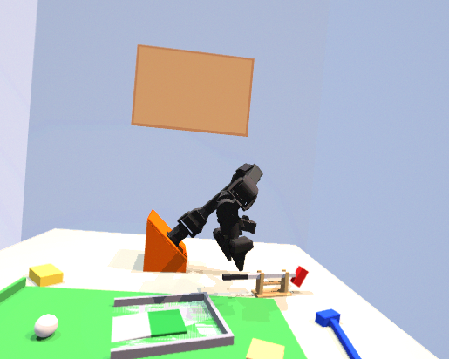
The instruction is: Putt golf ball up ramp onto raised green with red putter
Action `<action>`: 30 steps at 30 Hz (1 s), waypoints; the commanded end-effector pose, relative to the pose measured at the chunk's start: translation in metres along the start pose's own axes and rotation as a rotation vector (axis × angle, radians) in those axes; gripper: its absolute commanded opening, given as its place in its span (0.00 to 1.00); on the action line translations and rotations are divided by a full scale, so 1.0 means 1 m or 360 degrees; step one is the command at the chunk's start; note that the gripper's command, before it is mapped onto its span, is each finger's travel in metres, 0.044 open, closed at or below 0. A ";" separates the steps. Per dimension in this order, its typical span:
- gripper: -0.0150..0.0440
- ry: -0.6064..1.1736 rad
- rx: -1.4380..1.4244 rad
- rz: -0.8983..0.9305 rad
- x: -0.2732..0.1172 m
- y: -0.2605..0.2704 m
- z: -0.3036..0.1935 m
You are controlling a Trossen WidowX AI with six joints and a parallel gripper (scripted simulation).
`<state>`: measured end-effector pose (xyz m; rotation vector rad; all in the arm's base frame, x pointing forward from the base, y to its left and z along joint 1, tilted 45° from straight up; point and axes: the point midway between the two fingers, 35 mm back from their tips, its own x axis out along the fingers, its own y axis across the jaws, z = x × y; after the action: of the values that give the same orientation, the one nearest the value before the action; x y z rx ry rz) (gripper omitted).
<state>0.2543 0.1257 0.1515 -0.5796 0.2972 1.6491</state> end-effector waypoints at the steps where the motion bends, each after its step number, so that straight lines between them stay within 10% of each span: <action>1: 1.00 -0.0041 0.0007 0.0020 0.003 0.008 0.005; 30: 1.00 -0.0044 0.0006 0.0019 0.053 0.009 -0.007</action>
<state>0.2454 0.1622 0.1206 -0.5663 0.2768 1.6625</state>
